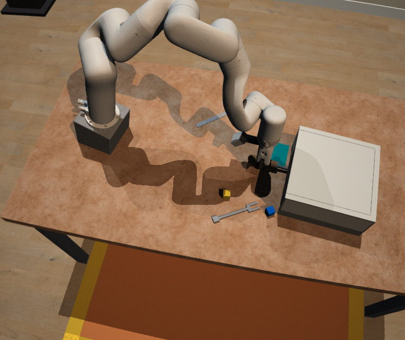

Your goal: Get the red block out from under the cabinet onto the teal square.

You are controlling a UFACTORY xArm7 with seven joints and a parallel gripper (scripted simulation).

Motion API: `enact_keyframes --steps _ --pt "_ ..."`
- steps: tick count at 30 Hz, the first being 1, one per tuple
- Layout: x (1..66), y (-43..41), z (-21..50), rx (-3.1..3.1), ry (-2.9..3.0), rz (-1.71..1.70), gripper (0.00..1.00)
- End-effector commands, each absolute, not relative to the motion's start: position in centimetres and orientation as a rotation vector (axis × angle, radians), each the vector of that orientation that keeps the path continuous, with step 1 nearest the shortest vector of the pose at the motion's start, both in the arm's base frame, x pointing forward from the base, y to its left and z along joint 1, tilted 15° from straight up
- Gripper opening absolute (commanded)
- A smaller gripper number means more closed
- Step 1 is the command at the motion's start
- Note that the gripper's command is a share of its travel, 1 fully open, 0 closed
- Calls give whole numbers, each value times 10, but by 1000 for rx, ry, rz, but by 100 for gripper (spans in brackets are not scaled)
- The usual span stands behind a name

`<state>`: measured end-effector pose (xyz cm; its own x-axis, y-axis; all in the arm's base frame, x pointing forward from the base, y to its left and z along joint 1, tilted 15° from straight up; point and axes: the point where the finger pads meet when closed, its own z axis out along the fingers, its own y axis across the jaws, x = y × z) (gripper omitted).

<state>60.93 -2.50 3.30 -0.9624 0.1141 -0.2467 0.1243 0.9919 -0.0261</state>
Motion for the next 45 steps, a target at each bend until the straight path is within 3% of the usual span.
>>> enact_keyframes --steps 1,45 --pt "611 -25 35 175 2884 -59 0" --pt "577 -21 26 174 2884 -60 0"
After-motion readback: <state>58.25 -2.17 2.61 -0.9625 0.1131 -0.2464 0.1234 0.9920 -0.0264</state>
